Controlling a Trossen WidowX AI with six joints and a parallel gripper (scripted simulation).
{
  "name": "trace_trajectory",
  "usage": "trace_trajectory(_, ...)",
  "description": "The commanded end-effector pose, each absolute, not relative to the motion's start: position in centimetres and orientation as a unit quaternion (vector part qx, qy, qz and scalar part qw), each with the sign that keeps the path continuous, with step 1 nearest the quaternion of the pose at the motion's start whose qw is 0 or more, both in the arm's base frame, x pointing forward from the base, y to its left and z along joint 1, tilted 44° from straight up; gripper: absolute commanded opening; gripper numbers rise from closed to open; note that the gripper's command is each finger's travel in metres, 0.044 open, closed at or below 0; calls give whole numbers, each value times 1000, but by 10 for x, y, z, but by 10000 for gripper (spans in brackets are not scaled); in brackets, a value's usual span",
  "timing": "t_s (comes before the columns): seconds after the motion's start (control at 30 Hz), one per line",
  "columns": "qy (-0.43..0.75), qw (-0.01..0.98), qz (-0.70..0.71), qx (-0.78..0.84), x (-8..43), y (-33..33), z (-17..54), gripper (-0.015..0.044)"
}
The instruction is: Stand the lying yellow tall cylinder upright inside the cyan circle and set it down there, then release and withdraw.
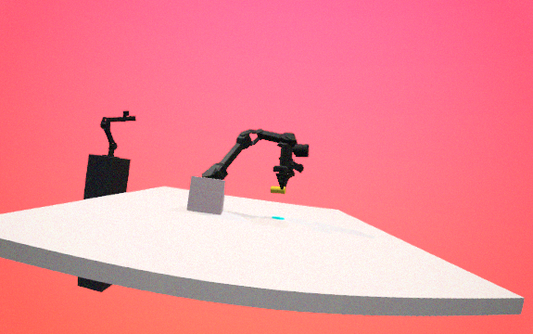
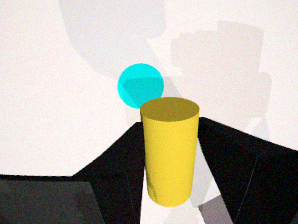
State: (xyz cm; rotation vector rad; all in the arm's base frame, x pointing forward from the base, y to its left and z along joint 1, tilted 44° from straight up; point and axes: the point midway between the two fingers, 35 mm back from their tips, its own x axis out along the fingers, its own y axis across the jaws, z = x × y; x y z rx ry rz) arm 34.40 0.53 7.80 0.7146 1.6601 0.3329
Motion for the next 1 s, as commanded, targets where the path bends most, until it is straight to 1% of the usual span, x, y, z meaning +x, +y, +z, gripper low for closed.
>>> trace_trajectory(0.0, 717, 614, 135, 301, 343, 6, 75, 105)
trace_trajectory(0.97, 689, 672, 88, 258, 344, 9, 55, 105)
